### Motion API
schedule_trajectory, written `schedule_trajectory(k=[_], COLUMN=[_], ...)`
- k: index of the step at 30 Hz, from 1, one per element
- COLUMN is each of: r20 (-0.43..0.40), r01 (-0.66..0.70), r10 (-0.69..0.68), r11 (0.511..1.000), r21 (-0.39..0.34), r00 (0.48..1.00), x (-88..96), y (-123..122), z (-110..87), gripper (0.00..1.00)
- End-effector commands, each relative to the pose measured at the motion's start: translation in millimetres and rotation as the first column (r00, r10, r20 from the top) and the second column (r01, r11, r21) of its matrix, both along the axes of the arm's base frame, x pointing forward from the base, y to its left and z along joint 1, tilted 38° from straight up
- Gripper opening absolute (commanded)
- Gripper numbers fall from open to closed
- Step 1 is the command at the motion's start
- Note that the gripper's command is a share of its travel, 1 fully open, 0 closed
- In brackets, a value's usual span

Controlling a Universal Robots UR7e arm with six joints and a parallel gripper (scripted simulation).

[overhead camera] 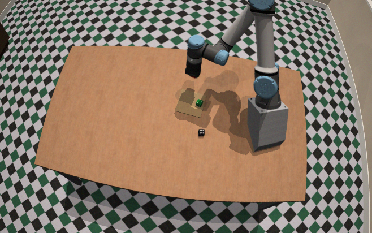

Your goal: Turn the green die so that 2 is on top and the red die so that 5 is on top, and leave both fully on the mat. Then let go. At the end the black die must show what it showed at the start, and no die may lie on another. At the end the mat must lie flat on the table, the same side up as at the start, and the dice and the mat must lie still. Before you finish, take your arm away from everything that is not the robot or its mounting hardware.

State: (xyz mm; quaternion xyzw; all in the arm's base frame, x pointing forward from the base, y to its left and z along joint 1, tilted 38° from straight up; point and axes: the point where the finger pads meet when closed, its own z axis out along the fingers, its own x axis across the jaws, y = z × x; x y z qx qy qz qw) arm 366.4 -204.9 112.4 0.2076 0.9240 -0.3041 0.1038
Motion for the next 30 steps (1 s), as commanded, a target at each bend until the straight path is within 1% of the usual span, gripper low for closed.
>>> schedule_trajectory(k=[1, 8, 14, 16, 19, 25, 30], r20=[-0.006, -0.045, -0.104, -0.104, -0.143, -0.239, -0.331], r01=[-0.01, -0.061, -0.138, -0.138, -0.189, -0.314, -0.435], r10=[0.01, 0.061, 0.137, 0.137, 0.188, 0.31, 0.426], r11=[1.0, 0.998, 0.99, 0.99, 0.982, 0.949, 0.899], r21=[-0.001, -0.003, -0.001, -0.001, 0.002, 0.019, 0.049], r00=[1.0, 0.997, 0.985, 0.985, 0.972, 0.92, 0.842], x=[0.8, 4.1, 9.0, 9.0, 12.3, 20.5, 28.8], y=[0, 2, 5, 5, 8, 13, 20], z=[0.0, -1.7, -4.4, -4.4, -6.3, -11.4, -17.1], gripper=[0.57, 0.57, 0.57, 0.57, 0.57, 0.57, 0.57])
